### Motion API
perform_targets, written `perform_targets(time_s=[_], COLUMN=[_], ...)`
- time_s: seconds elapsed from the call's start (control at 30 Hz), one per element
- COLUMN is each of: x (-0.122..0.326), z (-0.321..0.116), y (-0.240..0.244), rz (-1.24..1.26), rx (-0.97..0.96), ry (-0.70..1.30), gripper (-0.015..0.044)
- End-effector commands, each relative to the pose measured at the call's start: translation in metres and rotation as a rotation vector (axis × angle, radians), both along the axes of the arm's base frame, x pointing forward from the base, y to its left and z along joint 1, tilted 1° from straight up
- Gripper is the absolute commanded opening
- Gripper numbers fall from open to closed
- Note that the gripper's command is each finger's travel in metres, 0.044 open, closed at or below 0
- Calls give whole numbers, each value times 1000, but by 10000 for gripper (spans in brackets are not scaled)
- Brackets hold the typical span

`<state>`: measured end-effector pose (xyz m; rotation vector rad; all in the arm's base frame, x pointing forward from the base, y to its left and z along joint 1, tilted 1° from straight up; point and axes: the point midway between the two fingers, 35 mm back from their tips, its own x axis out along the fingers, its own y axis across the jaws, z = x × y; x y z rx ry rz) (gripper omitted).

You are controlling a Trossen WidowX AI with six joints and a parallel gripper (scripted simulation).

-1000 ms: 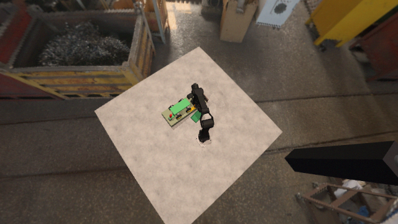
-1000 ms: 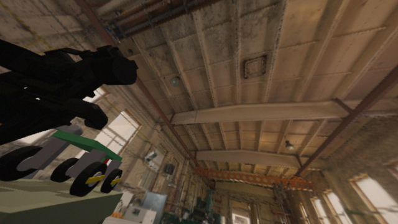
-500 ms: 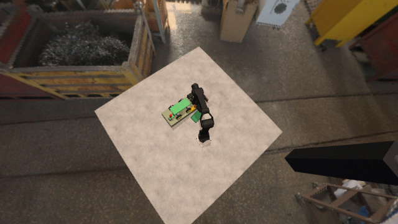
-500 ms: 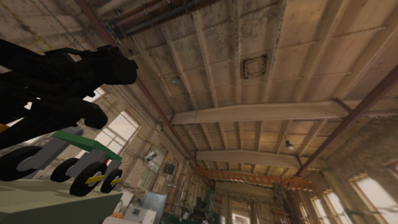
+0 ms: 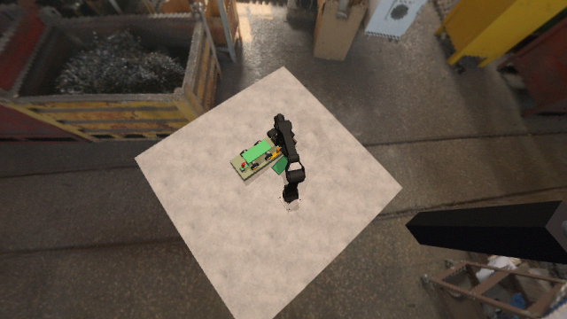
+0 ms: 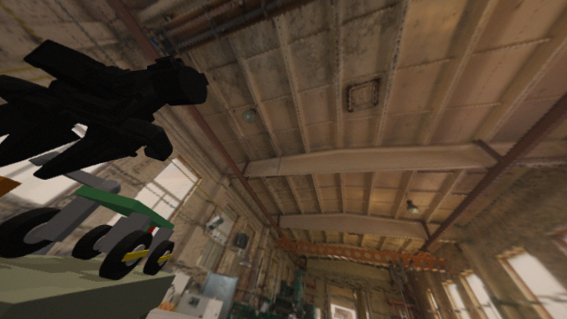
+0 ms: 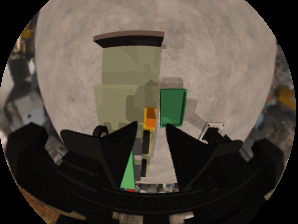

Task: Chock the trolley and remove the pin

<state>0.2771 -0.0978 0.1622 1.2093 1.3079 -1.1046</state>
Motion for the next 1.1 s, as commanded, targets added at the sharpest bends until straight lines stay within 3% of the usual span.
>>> perform_targets(time_s=[0.0, 0.07, 0.2, 0.33, 1.07], x=[1, 1, 0, 5, 29], z=[14, 16, 8, 21, 54], y=[-1, -1, -1, 3, 178], rz=[4, 4, 0, 69, 22], rx=[1, 1, -1, -47, 164], ry=[-4, -4, -2, -52, -27], gripper=[190, 190, 295, 190, 190])
